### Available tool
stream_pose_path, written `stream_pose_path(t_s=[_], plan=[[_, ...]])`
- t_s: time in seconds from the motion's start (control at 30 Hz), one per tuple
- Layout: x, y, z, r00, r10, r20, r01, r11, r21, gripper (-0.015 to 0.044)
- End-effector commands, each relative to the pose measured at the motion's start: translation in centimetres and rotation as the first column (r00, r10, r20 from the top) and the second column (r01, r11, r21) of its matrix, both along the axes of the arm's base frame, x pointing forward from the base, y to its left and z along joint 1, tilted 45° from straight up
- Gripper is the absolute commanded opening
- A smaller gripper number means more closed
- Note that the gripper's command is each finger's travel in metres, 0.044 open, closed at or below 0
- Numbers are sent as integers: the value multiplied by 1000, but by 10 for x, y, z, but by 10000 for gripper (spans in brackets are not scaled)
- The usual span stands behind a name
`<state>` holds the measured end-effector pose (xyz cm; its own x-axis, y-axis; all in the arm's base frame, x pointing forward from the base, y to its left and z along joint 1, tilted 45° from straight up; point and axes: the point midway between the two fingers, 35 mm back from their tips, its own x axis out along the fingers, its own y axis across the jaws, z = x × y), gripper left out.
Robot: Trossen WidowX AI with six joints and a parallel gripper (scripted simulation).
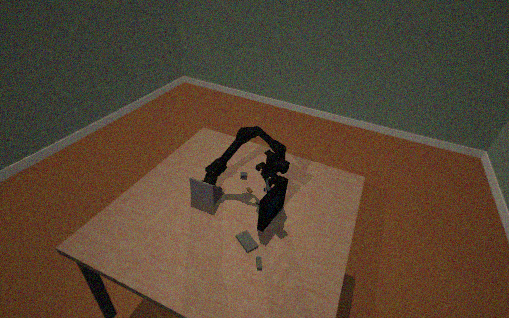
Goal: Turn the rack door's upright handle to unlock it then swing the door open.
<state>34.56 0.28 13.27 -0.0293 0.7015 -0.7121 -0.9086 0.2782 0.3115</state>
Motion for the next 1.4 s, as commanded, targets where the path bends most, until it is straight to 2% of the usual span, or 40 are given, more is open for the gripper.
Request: stream_pose_path(t_s=[0.0,0.3,0.67,1.0,1.13,1.37], plan=[[0,0,-1,983,133,130,-134,991,-3,25],[0,0,-1,813,412,412,-420,904,-75,25],[0,0,-1,794,430,430,-439,895,-84,25],[0,0,-1,794,430,430,-439,895,-84,287],[0,0,-1,836,388,387,-395,916,-65,297],[0,0,-1,973,166,162,-167,986,-6,297]])
